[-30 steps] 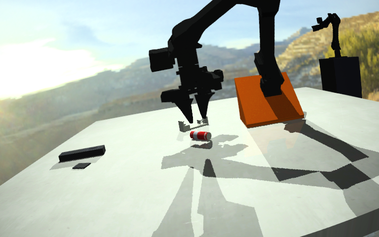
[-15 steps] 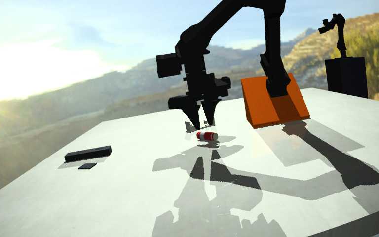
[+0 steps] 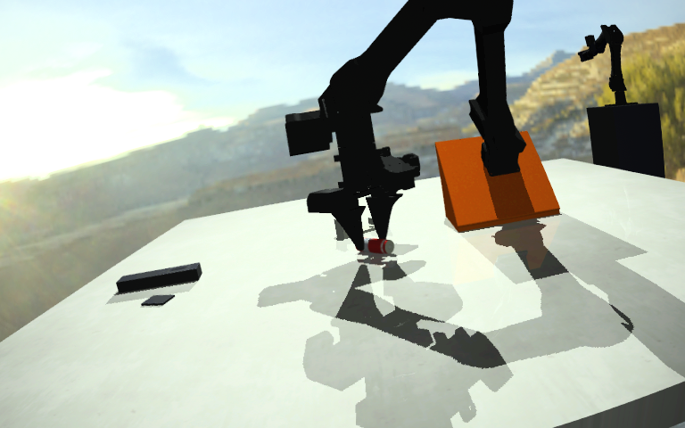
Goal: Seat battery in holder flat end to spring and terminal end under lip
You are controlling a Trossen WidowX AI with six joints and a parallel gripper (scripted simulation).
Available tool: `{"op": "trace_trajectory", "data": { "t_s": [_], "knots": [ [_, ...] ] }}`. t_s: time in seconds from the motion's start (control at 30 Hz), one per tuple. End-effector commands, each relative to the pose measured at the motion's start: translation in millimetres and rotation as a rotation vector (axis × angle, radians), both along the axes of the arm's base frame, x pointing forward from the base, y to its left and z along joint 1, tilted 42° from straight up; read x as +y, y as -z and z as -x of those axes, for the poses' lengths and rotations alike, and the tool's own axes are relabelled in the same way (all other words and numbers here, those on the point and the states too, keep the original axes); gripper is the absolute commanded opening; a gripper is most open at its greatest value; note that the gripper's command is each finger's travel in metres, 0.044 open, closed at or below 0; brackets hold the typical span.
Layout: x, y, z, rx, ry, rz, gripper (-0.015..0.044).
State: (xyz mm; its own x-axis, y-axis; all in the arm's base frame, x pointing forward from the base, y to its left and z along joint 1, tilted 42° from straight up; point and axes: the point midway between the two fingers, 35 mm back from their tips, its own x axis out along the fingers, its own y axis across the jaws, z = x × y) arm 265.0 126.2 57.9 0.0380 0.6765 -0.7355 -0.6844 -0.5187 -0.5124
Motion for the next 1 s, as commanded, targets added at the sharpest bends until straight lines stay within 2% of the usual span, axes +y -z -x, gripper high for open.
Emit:
{"op": "trace_trajectory", "data": {
  "t_s": [0.0,0.1,0.23,0.5,0.63,0.83,0.97],
  "knots": [
    [3,7,2,0.014,0.002,0.002,0.0234],
    [5,9,3,0.014,0.002,0.002,0.0234],
    [5,9,3,0.014,0.002,0.002,0.0129],
    [5,9,3,0.014,0.002,0.002,0.0075],
    [4,8,2,0.014,0.002,0.002,0.0072],
    [-25,-24,3,0.014,0.002,0.004,0.0072],
    [-29,-28,4,0.014,0.002,0.004,0.0072]
  ]
}}
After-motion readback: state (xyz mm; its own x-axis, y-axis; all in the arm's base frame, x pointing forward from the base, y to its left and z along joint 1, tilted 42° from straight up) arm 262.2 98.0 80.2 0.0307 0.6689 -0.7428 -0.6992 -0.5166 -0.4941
